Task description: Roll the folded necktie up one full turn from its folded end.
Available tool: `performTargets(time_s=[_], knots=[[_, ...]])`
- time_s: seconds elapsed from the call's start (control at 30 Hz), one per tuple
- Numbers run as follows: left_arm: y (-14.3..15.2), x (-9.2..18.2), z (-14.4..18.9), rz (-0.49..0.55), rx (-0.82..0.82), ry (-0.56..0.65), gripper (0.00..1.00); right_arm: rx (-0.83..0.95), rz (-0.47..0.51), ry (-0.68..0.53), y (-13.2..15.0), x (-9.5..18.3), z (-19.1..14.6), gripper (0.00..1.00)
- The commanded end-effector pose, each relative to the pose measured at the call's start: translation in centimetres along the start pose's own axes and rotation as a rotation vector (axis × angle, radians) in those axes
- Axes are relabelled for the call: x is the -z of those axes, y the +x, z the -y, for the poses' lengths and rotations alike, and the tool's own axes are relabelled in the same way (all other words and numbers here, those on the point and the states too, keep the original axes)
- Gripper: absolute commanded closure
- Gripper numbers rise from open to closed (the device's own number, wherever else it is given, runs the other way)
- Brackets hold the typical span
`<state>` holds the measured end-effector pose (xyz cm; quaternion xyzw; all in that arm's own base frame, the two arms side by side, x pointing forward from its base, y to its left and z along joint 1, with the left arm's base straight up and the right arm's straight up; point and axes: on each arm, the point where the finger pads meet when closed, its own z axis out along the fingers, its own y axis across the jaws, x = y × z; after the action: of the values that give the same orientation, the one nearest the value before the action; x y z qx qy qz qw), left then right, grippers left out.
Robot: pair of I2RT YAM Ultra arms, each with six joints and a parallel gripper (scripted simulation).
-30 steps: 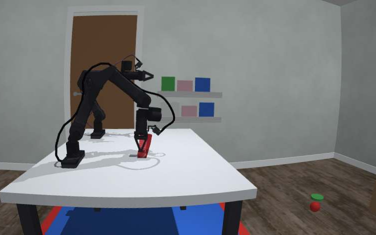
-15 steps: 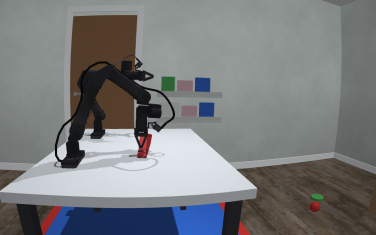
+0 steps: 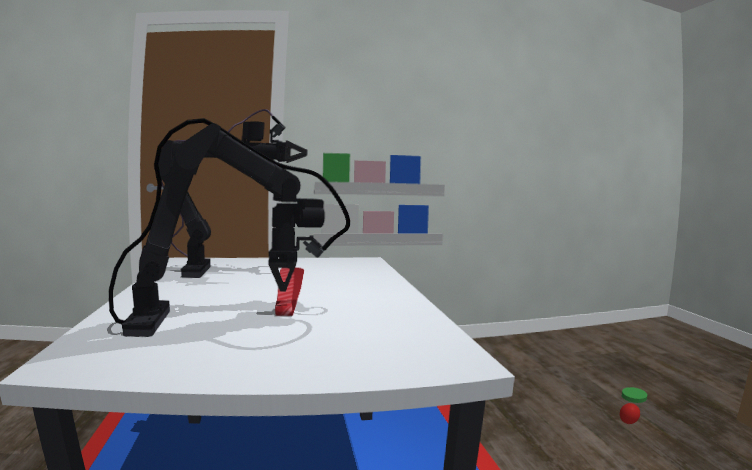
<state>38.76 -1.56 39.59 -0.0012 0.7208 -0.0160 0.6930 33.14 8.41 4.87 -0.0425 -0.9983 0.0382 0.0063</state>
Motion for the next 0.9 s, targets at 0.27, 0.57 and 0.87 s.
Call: performTargets(time_s=[0.27,0.57,0.87], knots=[[-1.9,0.3,-0.2,0.041,0.013,0.000,0.00,0.009,0.035,-0.123,-0.5,2.9,-0.2,0.21],[-1.9,0.3,-0.2,0.041,0.013,0.000,0.00,0.009,0.036,-0.158,-0.4,3.3,-0.2,0.10],[-1.9,0.3,-0.2,0.041,0.013,0.000,0.00,0.009,0.036,-0.158,-0.4,3.3,-0.2,0.10]])
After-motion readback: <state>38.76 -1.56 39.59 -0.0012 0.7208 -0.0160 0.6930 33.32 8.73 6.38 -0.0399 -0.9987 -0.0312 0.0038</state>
